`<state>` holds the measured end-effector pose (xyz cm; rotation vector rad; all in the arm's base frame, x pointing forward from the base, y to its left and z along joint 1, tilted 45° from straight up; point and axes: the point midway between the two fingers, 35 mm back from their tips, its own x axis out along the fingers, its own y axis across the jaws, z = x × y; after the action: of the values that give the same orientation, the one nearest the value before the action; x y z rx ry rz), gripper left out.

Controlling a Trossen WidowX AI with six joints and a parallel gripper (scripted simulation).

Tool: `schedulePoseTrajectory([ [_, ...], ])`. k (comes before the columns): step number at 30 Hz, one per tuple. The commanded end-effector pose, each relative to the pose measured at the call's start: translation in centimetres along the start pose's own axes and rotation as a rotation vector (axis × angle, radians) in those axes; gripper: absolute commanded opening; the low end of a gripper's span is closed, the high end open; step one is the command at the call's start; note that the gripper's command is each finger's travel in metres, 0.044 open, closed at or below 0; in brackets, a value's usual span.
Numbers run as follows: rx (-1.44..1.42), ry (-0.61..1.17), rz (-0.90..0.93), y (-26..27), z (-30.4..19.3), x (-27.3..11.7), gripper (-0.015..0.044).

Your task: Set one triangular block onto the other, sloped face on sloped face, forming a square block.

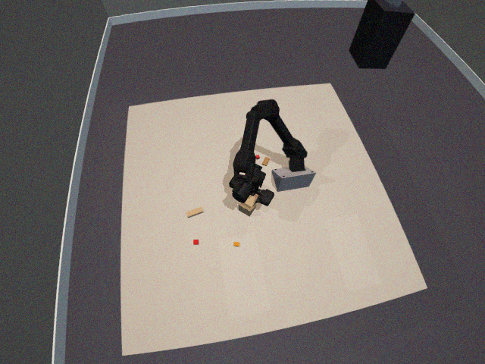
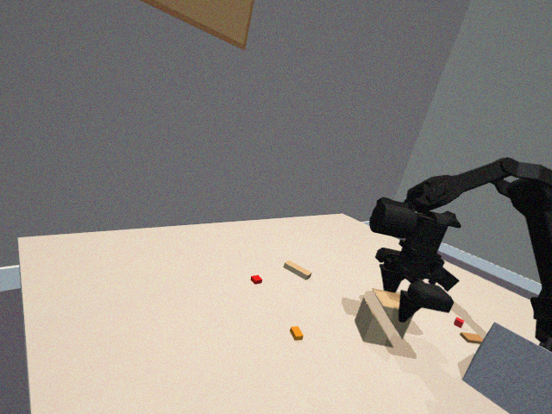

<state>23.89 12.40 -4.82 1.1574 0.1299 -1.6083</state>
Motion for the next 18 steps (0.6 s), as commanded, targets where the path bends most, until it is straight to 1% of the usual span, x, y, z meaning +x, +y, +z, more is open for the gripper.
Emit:
schedulePoseTrajectory([
  [1,0.002,-0.004,0.003,0.0,-0.1,0.3,0.0000],
  [18,0.003,-0.005,0.003,0.0,-0.5,1.3,0.0000],
])
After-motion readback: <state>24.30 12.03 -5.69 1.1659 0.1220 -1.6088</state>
